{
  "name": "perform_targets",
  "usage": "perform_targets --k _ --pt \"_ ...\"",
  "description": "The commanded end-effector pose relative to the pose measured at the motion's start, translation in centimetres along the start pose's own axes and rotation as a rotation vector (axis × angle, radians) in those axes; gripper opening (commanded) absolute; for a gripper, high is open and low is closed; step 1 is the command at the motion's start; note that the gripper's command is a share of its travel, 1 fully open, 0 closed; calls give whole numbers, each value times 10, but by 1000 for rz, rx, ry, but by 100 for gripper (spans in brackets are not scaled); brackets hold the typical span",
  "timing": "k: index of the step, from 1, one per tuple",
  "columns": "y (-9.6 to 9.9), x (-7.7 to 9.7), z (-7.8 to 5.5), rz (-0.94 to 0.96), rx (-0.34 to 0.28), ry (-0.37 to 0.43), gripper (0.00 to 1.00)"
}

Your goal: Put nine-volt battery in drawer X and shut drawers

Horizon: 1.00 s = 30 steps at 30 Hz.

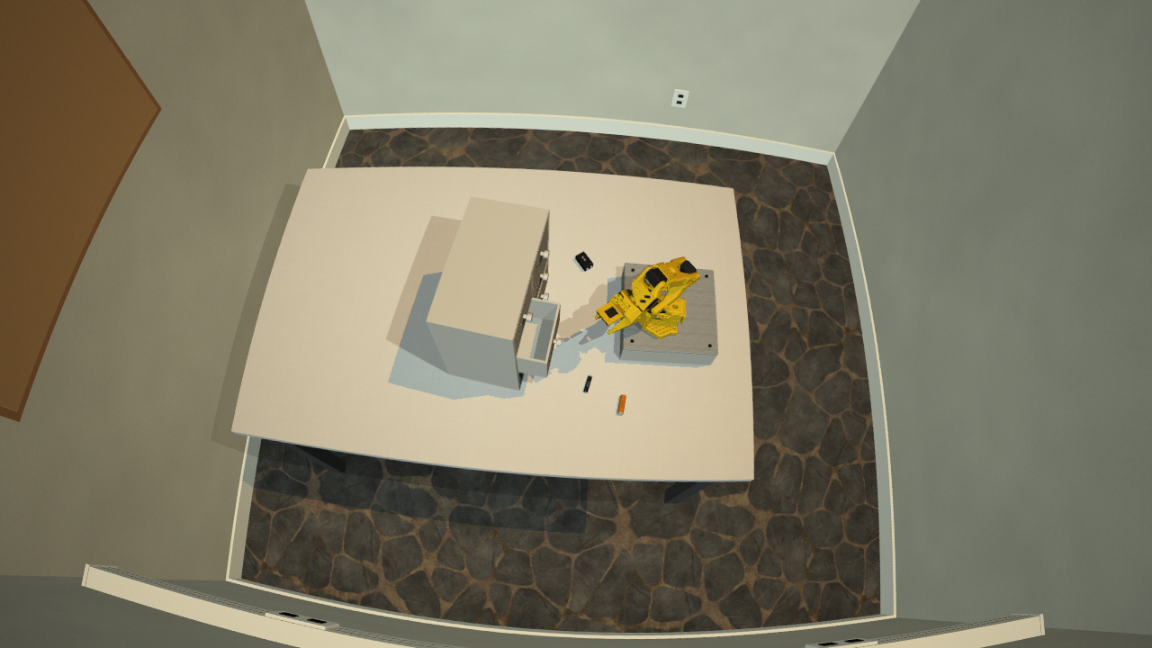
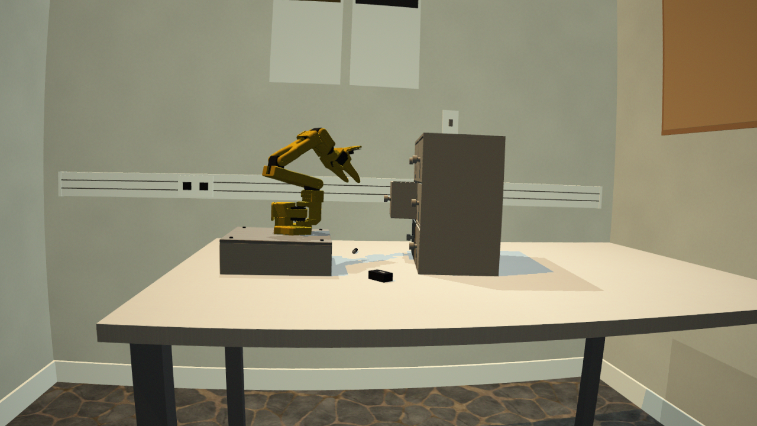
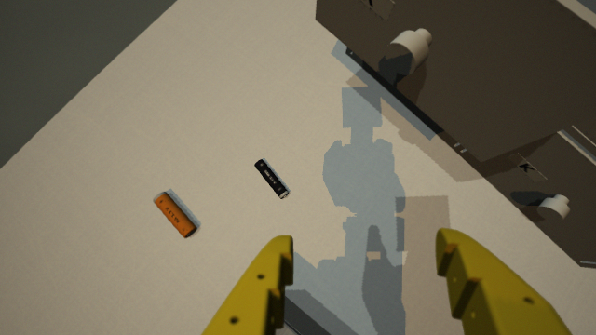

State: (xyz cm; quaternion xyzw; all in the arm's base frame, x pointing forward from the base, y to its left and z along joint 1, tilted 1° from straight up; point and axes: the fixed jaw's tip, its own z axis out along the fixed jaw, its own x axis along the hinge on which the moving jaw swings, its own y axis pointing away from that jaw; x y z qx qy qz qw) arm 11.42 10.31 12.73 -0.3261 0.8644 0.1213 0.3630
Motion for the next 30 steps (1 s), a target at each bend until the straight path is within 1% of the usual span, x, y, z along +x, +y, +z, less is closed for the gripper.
perform_targets --k 1,4,6,7,8,23,30 --pt "-3 -18 -39 10 14 -133 25" --pt "-3 -24 -65 13 19 -229 26" --pt "-3 -24 -65 13 19 -229 26" --pt "-3 -25 -73 14 21 -262 26" --pt "-3 -25 -75 14 21 -269 26" --pt "-3 -25 -75 14 21 -269 30" --pt "-30 -22 -77 154 204 -261 30"
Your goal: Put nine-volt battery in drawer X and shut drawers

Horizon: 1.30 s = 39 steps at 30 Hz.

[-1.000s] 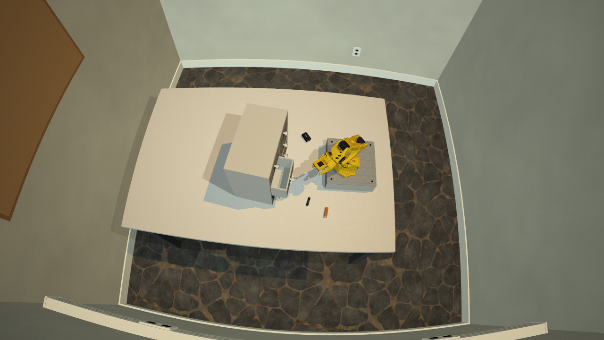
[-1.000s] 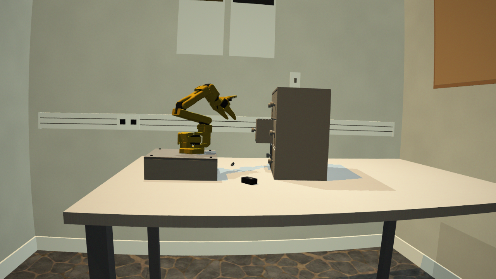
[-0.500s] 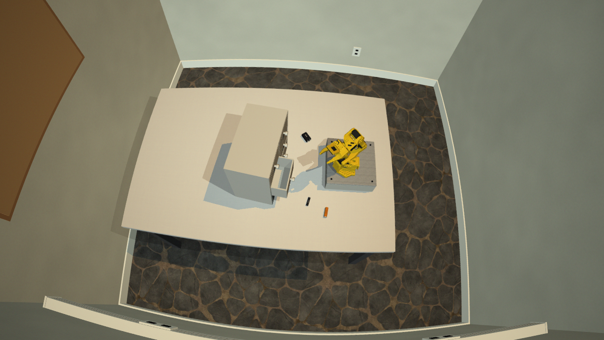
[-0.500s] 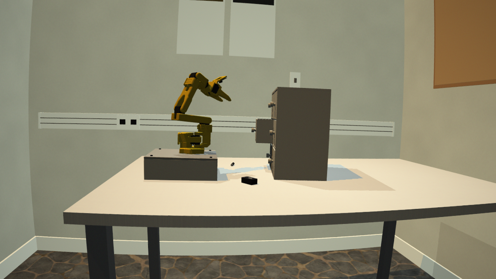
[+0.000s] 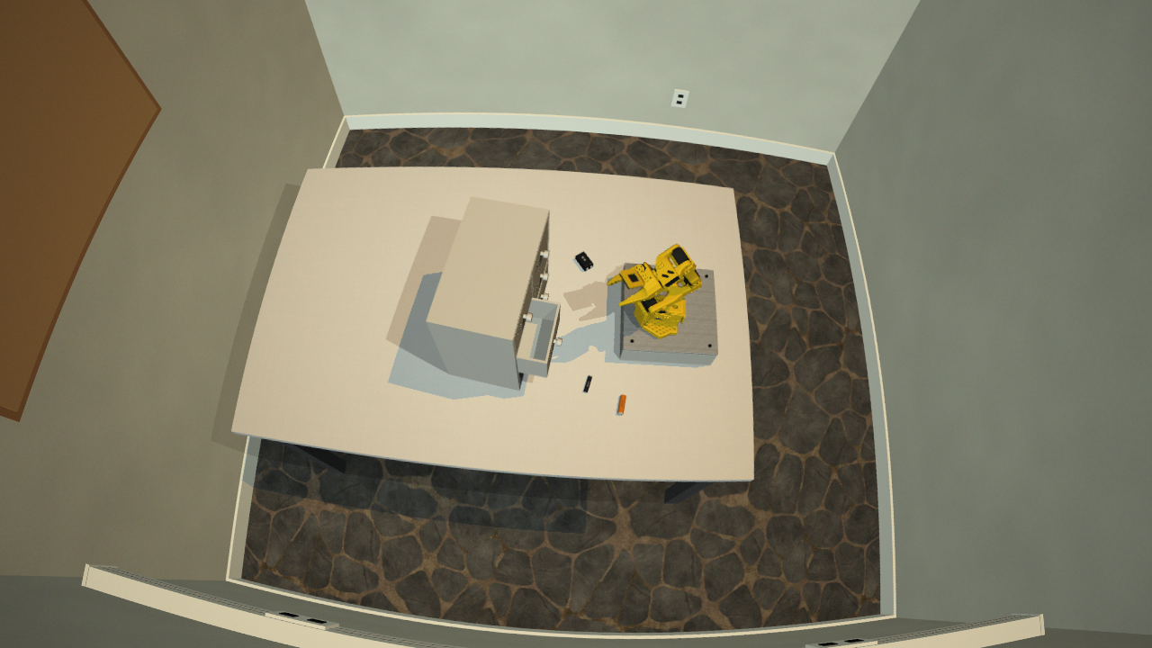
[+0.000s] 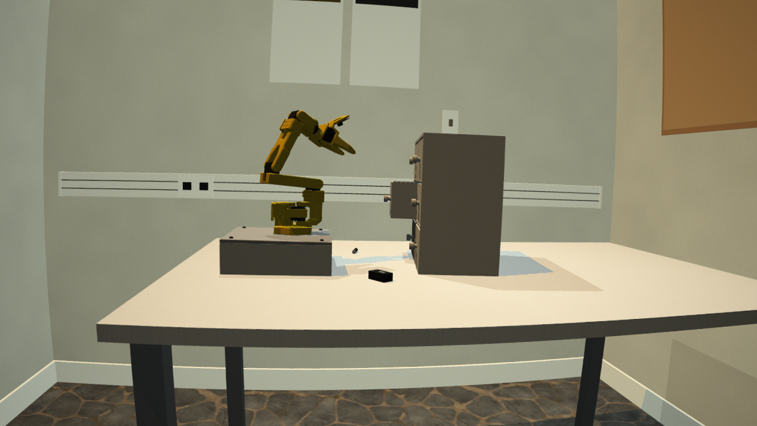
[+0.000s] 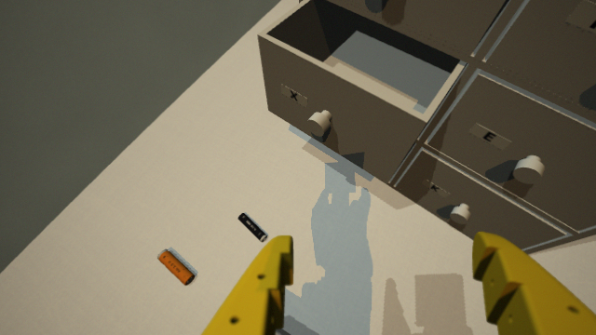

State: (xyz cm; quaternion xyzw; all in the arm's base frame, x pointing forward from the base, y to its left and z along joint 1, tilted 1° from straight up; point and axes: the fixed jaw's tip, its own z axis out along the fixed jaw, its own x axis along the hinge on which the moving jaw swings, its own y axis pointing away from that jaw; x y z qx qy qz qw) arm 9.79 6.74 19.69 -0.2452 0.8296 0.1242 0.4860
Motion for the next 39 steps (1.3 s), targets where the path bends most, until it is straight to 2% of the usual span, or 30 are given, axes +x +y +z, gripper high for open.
perform_targets --k 1,8,10,25,27,39 --pt "-16 0 -1 69 114 0 30" --pt "-42 3 -5 183 313 7 30" --pt "-42 3 -5 183 313 7 30" --pt "-91 20 -31 426 740 22 30" --pt "-91 20 -31 426 740 22 30" --pt "-116 40 -64 620 1081 34 30"
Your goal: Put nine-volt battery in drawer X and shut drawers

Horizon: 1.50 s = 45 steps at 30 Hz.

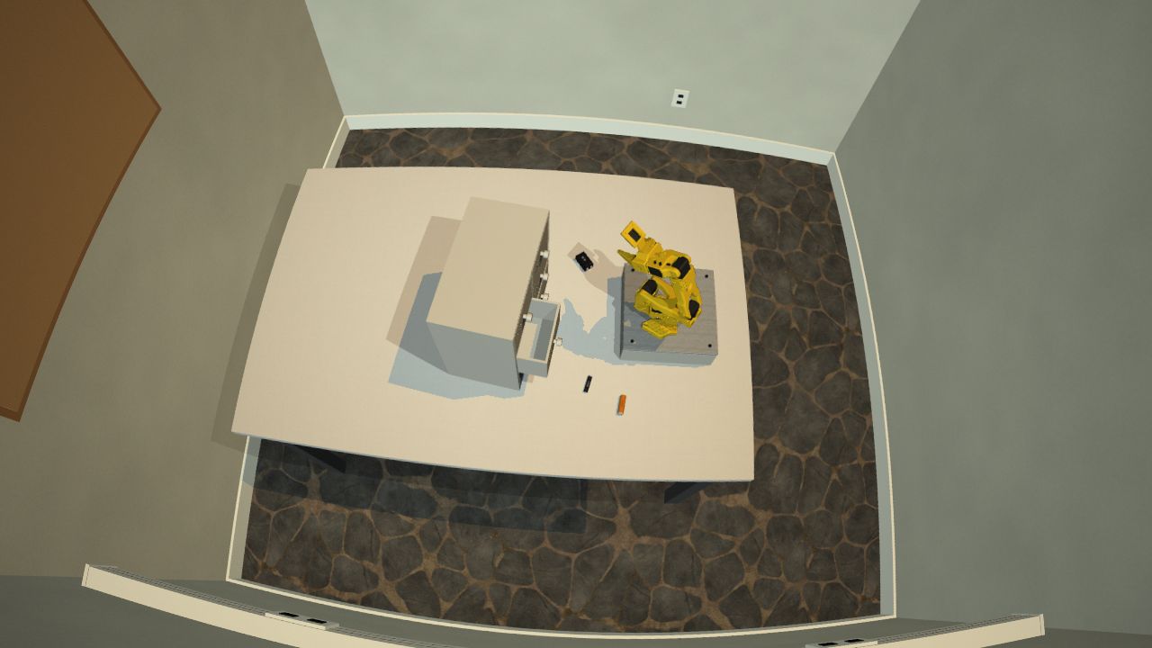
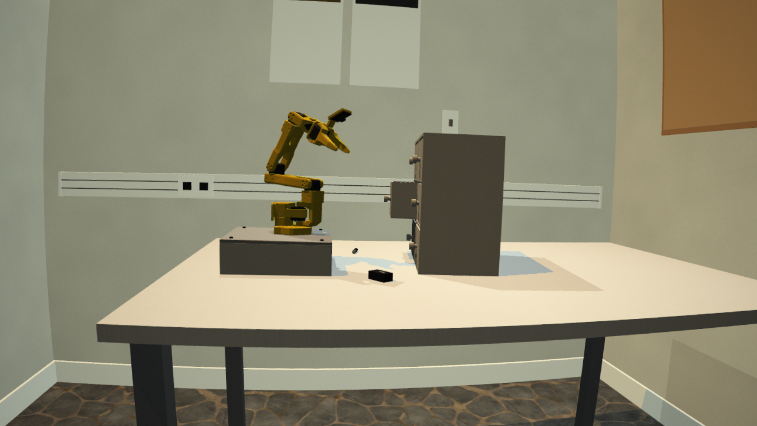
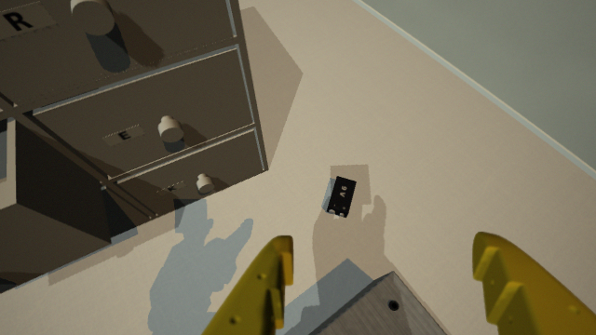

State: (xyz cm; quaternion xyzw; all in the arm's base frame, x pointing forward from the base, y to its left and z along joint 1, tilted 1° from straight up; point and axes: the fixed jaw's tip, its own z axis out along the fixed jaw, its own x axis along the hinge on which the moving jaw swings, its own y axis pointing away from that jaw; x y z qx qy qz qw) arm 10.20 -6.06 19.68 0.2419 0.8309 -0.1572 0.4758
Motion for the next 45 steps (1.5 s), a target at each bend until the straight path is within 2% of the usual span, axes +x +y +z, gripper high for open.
perform_targets --k 1,2,22,28,34,37,39,45 --pt "-16 0 -1 71 119 -1 30" --pt "-19 0 -1 83 140 -1 30" --pt "-19 0 -1 83 140 -1 30" --pt "-23 -10 20 117 131 136 30" --pt "-28 -15 47 151 126 272 30" --pt "-30 -15 62 168 124 341 30" --pt "-30 -15 62 168 124 341 30" --pt "-34 -9 94 200 123 478 30"
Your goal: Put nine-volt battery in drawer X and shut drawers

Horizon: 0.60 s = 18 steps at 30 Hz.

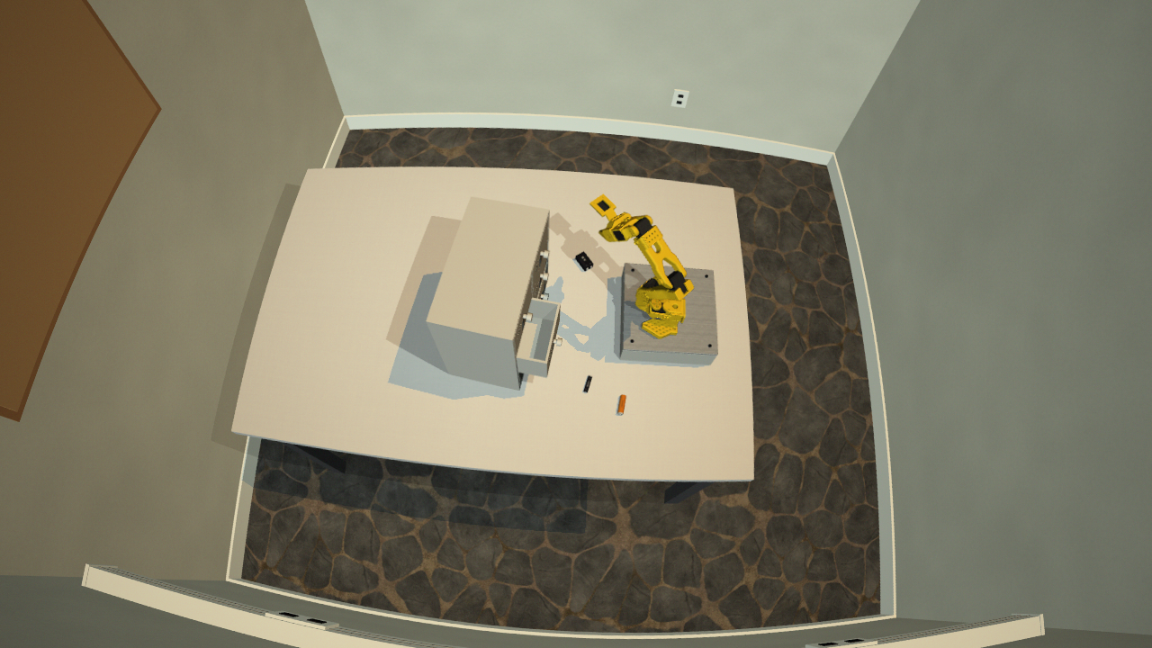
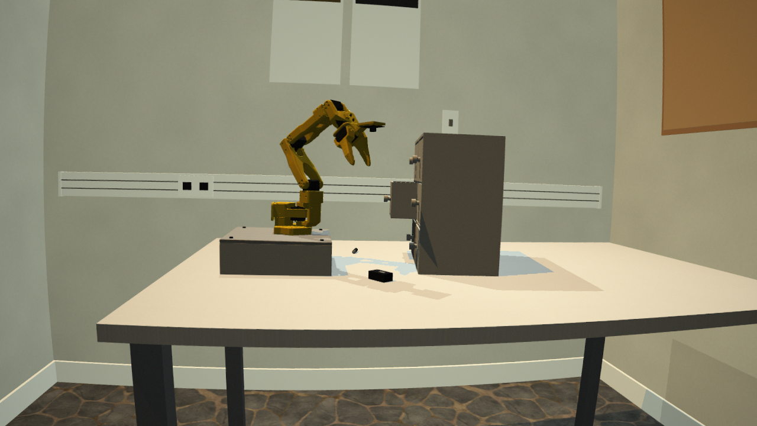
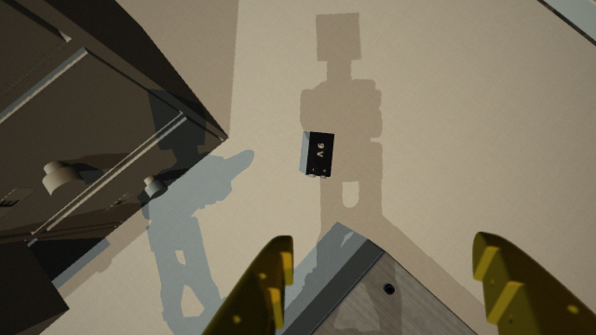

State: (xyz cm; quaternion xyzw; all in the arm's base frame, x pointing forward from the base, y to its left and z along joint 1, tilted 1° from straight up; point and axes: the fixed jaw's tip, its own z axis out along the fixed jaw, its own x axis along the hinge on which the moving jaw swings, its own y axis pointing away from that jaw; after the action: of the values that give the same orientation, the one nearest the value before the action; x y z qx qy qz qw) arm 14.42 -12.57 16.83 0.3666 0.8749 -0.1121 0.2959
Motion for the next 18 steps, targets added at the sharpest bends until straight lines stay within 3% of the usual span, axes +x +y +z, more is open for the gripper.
perform_targets --k 1,9,11,18 --pt "-1 -7 23 28 7 96 30" --pt "-1 -4 73 61 20 280 30" --pt "-1 -4 73 61 20 280 30" --pt "-2 14 120 89 36 441 30"
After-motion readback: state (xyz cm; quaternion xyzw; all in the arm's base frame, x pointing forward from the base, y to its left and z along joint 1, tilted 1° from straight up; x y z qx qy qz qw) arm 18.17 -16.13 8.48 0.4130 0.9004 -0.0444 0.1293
